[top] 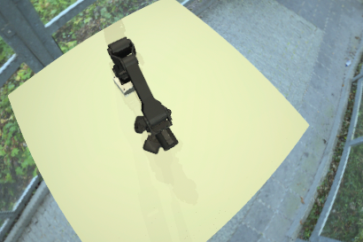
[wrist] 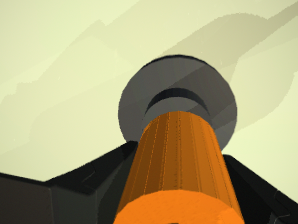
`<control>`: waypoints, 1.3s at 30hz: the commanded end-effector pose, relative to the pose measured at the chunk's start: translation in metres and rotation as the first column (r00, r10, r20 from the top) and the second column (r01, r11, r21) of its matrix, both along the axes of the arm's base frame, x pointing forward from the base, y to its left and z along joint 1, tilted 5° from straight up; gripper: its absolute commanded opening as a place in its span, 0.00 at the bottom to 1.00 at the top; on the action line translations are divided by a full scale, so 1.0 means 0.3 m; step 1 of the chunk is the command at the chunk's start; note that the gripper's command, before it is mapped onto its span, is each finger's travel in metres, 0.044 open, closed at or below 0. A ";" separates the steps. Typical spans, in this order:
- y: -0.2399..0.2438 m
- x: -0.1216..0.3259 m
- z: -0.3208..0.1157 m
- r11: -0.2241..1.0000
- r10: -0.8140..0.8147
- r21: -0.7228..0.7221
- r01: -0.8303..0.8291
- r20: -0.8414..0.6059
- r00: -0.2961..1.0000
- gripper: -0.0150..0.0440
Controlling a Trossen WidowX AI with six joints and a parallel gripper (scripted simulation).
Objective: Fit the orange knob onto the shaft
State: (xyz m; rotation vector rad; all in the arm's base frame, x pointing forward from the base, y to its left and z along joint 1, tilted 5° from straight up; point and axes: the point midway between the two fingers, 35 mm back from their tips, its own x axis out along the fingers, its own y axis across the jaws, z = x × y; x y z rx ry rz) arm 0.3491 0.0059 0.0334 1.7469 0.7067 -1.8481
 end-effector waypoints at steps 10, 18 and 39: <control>0.000 0.002 -0.011 0.999 -0.048 -0.004 0.048 0.005 0.999 0.25; -0.001 0.001 -0.020 0.999 -0.048 -0.004 0.048 0.005 0.999 0.25; -0.001 0.001 -0.055 0.999 -0.039 -0.004 0.039 0.005 0.999 0.25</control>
